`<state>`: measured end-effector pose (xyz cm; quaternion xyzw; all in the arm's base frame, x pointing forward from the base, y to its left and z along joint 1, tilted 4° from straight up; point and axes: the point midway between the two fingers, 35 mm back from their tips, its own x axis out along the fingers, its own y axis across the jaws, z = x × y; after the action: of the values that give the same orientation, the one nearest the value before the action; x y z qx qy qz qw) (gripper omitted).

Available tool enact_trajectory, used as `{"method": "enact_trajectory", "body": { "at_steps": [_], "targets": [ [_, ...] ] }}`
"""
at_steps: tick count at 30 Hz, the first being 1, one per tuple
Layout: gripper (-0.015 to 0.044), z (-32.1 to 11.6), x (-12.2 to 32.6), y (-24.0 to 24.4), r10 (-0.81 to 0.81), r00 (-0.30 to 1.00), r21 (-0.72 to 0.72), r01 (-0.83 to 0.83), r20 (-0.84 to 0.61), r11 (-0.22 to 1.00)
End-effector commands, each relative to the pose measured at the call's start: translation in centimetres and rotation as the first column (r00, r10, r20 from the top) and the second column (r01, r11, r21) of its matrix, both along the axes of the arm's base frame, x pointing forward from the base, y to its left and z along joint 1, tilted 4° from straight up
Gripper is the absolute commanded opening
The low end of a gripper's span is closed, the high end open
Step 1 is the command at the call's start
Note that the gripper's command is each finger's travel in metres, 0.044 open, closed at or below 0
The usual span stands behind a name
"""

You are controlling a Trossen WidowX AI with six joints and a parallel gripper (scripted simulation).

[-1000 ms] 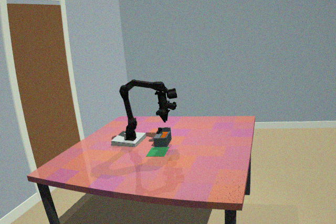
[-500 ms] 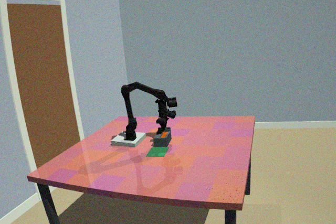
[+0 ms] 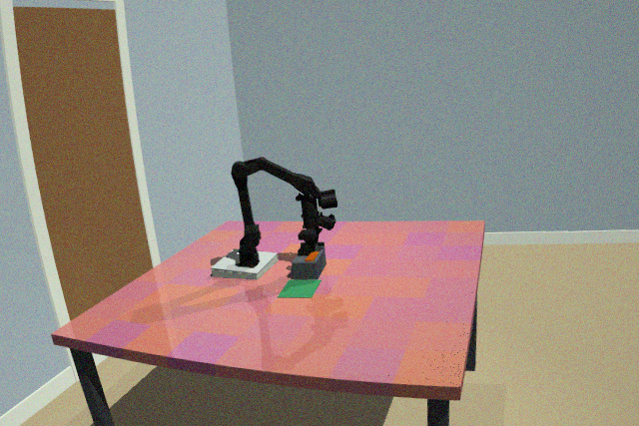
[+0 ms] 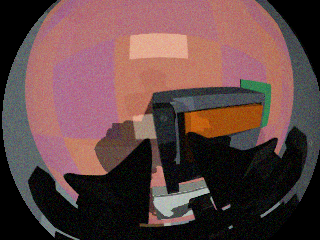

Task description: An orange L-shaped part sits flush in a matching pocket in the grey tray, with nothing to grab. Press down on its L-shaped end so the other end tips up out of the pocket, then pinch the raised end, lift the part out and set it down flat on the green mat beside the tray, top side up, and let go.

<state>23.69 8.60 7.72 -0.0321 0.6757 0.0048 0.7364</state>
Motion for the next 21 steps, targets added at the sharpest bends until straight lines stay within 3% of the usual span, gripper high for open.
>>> {"method": "enact_trajectory", "body": {
  "at_steps": [1, 21],
  "targets": [
    [0.018, -0.8, -0.1, 0.0, 0.005, 1.0, 0.0, -0.005, -0.008, 1.0],
    [0.018, -2.5, 0.0, -0.1, 0.005, 1.0, 0.0, -0.005, -0.009, 1.0]
  ]
}}
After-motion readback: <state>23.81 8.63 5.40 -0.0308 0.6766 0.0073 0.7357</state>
